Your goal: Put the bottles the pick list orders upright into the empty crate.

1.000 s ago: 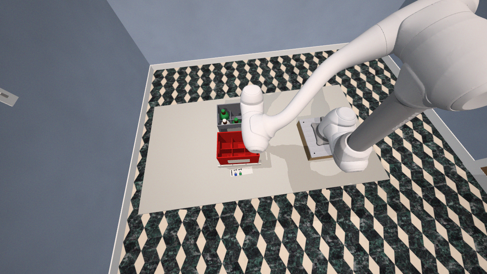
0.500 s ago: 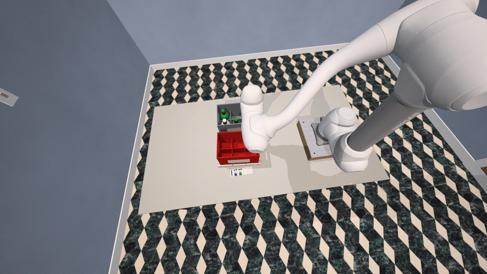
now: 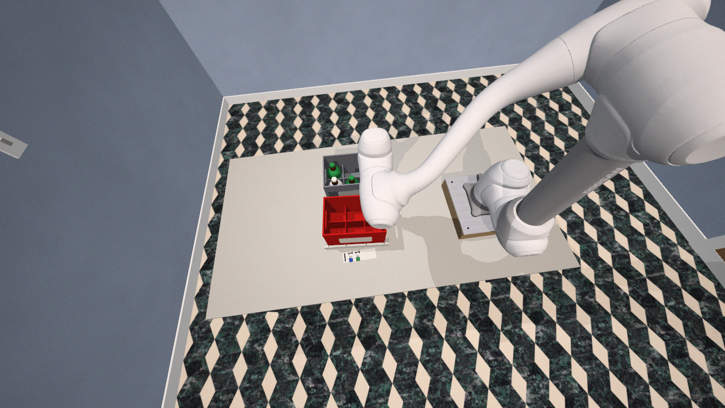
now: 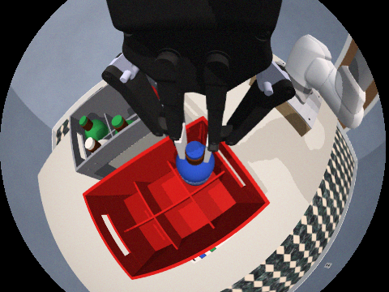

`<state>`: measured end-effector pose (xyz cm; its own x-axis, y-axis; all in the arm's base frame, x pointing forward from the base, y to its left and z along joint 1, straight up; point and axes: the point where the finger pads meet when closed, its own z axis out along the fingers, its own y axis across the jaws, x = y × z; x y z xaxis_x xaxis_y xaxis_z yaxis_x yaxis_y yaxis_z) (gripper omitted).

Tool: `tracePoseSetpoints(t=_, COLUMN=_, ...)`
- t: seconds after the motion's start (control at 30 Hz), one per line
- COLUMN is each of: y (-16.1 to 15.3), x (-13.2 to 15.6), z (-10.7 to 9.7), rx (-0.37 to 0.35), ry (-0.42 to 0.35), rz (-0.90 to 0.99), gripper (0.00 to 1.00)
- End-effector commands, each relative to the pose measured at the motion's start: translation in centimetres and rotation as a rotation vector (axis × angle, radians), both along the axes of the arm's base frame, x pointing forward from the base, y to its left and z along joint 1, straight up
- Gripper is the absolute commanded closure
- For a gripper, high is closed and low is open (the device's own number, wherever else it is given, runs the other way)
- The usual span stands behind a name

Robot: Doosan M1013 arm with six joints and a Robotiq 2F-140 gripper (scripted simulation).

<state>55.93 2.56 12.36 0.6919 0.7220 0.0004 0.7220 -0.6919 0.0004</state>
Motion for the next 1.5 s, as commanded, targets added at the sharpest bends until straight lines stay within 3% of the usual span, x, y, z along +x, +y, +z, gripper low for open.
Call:
tracePoseSetpoints(t=0.0, y=0.0, x=0.0, z=-0.2, rx=0.0, ry=0.0, rz=0.0, gripper=1.0)
tracePoseSetpoints(t=1.47, y=0.0, x=0.0, z=-2.1, rx=0.0, ry=0.0, rz=0.0, gripper=1.0)
